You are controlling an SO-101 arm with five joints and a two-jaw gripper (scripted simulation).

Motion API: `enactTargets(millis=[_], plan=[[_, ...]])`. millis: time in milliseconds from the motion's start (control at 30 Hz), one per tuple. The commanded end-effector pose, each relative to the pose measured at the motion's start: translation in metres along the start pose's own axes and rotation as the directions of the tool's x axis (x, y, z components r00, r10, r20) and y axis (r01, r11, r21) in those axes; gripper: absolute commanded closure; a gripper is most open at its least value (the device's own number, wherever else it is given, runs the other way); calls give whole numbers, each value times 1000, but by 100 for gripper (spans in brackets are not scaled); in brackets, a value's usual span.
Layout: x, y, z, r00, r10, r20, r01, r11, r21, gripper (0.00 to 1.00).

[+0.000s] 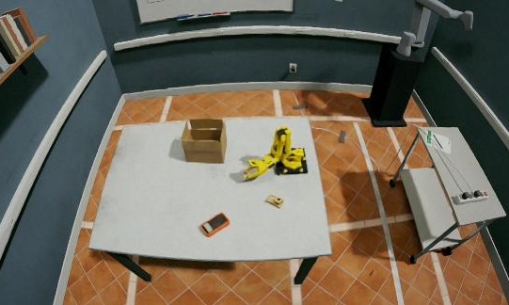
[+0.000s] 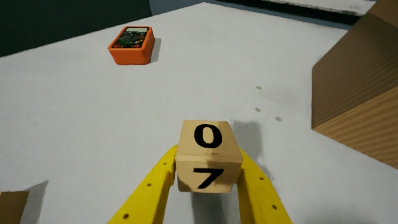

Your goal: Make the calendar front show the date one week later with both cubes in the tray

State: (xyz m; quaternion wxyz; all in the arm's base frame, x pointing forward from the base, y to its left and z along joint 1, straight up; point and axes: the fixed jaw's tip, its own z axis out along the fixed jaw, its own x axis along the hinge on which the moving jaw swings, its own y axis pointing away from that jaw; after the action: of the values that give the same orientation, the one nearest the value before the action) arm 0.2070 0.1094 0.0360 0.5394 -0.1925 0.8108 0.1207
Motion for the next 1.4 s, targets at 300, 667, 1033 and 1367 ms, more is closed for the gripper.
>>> enactTargets(millis=[300,667,1033,1367], plan=[[1,8,-3,1000,21,4,-21,999,-31,100],[1,8,-3,1000,21,4,-21,999,-31,100],[6,8,-1,1000,21,4,-21,999,-31,100],[7,8,0,1000,21,4,-21,999,-31,100]])
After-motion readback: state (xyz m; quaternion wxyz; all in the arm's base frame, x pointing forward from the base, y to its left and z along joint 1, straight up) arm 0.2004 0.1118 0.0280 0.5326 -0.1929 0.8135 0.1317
